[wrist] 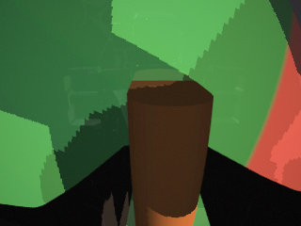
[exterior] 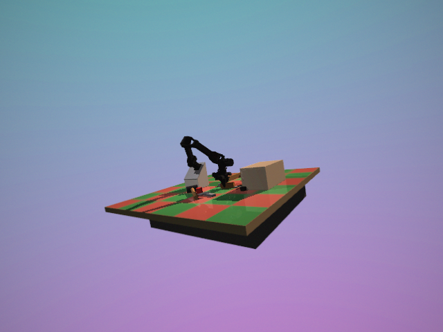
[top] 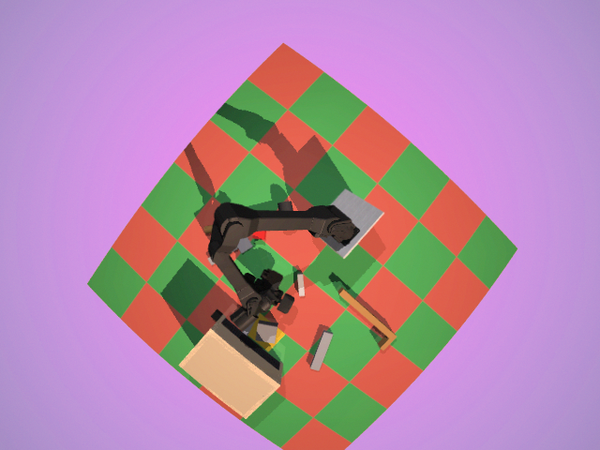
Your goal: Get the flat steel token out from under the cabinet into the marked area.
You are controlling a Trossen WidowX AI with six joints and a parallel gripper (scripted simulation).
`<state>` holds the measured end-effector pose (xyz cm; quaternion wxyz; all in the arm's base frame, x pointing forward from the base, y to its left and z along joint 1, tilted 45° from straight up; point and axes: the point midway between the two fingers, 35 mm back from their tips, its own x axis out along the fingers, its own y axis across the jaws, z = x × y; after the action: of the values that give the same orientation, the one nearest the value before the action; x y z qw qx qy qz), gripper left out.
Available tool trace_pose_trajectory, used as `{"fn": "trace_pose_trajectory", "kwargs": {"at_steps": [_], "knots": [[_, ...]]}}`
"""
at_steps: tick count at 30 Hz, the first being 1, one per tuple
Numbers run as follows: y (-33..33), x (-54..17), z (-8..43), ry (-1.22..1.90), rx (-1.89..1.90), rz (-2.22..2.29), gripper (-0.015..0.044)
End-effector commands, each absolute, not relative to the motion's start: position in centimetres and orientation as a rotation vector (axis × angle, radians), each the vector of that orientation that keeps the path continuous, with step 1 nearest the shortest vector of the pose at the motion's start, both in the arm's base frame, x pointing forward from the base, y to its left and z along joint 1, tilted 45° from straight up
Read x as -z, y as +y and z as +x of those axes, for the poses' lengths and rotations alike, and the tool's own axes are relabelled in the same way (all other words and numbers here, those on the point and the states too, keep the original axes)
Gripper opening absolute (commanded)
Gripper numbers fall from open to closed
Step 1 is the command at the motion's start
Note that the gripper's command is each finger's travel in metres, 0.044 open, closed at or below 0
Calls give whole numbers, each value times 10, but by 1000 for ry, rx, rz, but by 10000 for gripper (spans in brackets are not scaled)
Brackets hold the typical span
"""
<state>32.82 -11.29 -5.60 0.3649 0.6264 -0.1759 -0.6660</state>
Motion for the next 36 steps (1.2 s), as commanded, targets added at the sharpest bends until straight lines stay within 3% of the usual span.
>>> {"fn": "trace_pose_trajectory", "kwargs": {"at_steps": [1,36], "knots": [[-115,56,320,-445,1720,1603,0],[-126,48,284,-444,1721,1600,0]]}}
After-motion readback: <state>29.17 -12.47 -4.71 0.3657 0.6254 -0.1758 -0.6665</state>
